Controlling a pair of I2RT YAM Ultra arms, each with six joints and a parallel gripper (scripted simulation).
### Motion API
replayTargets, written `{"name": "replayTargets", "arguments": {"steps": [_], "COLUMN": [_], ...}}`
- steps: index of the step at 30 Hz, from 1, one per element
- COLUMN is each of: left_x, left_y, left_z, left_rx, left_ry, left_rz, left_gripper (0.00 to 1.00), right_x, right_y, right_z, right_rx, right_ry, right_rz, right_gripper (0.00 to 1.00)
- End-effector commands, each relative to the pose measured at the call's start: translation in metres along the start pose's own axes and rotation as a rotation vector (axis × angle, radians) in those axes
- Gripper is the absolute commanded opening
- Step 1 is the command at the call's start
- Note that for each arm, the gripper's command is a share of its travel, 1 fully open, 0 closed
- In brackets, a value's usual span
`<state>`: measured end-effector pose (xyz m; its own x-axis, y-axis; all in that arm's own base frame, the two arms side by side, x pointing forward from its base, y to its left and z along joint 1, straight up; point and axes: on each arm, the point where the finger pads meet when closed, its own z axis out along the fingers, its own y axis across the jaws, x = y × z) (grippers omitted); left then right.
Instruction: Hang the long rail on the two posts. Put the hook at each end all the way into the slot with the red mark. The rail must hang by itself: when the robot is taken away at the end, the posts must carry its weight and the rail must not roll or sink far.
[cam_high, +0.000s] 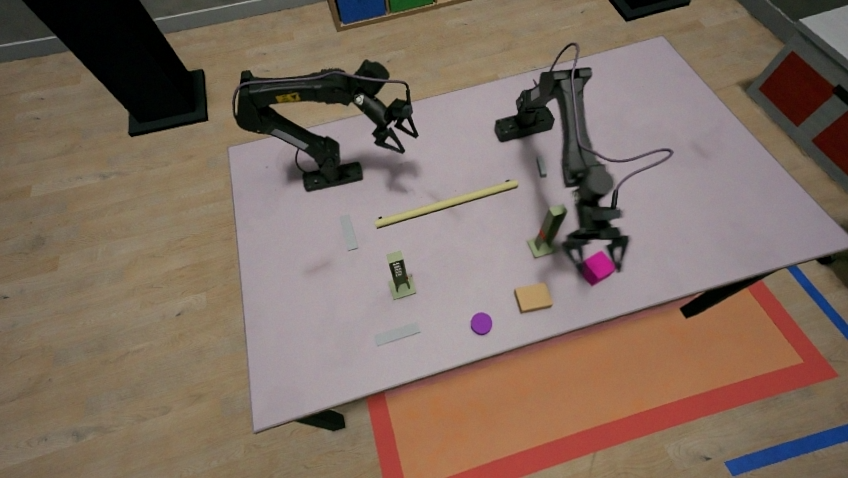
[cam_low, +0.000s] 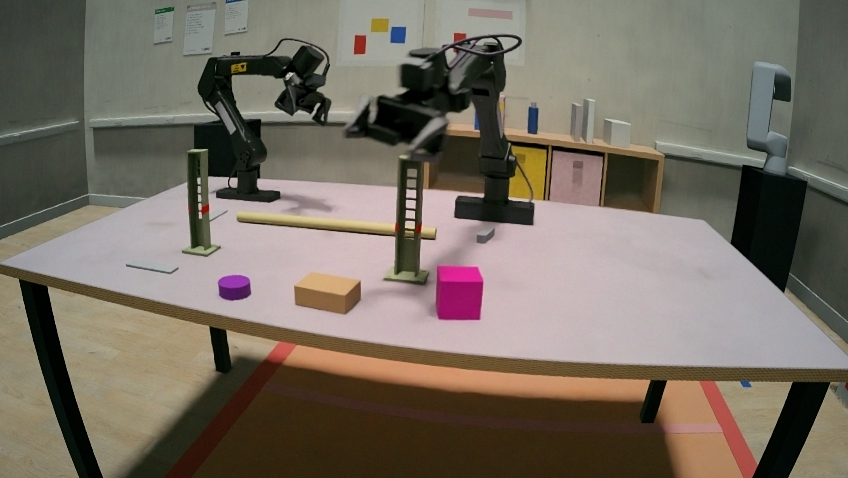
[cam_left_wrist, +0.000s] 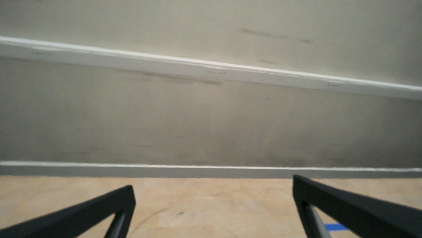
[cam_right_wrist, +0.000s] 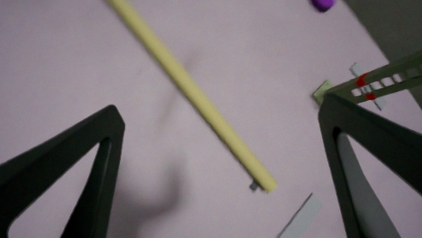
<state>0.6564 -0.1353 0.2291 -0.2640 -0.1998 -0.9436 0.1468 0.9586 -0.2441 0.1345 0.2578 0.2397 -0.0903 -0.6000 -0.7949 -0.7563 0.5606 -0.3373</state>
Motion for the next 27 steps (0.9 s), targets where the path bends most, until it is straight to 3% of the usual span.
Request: {"name": "replayTargets", "arguments": {"steps": [1, 5, 10, 13, 15, 19, 27], "left_x": [-0.012, 0.039, 0.089, 0.113, 0.113, 0.141, 0.183], "left_y": [-0.035, -0.094, -0.123, -0.126, -0.126, -0.122, -0.078], "left_z": [-0.017, -0.039, -0.071, -0.09, -0.09, -0.123, -0.192], "left_rx": [0.033, 0.118, 0.136, 0.127, 0.127, 0.099, -0.002], "left_ry": [-0.135, -0.112, -0.107, -0.108, -0.108, -0.137, -0.154], "left_rz": [0.051, 0.08, 0.079, 0.081, 0.081, 0.084, 0.086], "left_gripper": [1.0, 1.0, 1.0, 1.0, 1.0, 1.0, 1.0], "right_x": [-0.016, -0.004, 0.013, 0.021, 0.021, 0.026, 0.04], "right_y": [-0.036, -0.067, -0.1, -0.119, -0.119, -0.147, -0.193], "right_z": [0.01, 0.021, 0.036, 0.041, 0.041, 0.045, 0.042], "right_rx": [0.125, 0.228, 0.357, 0.427, 0.427, 0.532, 0.71], "right_ry": [-0.181, -0.252, -0.308, -0.344, -0.344, -0.425, -0.533], "right_rz": [0.091, 0.157, 0.223, 0.26, 0.26, 0.323, 0.423], "right_gripper": [1.0, 1.0, 1.0, 1.0, 1.0, 1.0, 1.0]}}
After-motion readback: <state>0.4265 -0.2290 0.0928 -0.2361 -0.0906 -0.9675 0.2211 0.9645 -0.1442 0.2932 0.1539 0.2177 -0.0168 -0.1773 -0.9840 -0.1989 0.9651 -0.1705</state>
